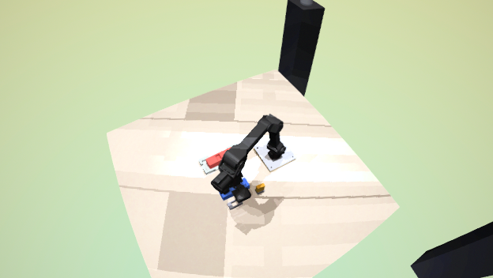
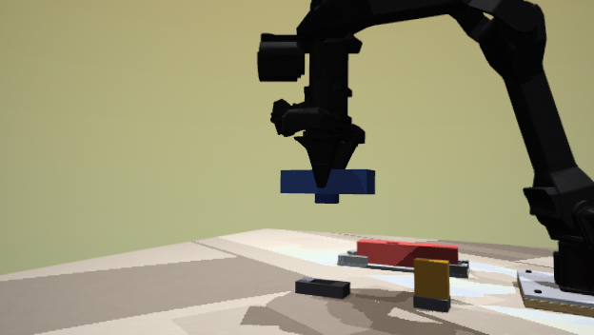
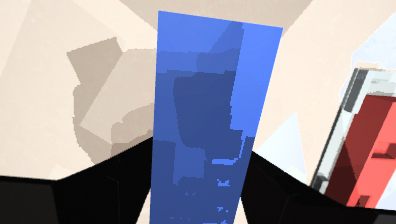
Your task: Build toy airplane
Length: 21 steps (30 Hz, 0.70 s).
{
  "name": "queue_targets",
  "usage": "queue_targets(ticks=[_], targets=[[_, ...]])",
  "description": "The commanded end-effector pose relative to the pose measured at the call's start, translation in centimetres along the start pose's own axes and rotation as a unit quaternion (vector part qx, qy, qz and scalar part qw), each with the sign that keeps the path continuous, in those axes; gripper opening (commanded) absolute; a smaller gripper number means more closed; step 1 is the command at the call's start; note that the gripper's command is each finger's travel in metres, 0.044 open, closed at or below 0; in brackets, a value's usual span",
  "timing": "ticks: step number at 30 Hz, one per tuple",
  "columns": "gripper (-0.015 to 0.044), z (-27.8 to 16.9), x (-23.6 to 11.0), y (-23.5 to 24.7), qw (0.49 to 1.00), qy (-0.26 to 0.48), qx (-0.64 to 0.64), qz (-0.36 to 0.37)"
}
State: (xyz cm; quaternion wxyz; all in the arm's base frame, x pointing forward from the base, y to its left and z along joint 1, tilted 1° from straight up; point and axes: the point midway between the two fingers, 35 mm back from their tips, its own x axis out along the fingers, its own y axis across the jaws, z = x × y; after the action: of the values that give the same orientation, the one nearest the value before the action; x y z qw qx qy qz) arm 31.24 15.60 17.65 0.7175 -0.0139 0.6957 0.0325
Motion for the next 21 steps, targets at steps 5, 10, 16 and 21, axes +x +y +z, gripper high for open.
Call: queue_targets(ticks=[5,10,16,21], targets=[[0.0000,0.5,0.3,-2.5,0.998,-0.001,0.070,0.000],[0.0000,0.8,0.5,-4.1,0.993,-0.001,0.115,-0.001],[0.0000,1.0,0.8,-6.1,0.986,-0.001,0.169,-0.002],[0.0000,1.1,1.1,-7.7,0.977,-0.002,0.213,-0.003]])
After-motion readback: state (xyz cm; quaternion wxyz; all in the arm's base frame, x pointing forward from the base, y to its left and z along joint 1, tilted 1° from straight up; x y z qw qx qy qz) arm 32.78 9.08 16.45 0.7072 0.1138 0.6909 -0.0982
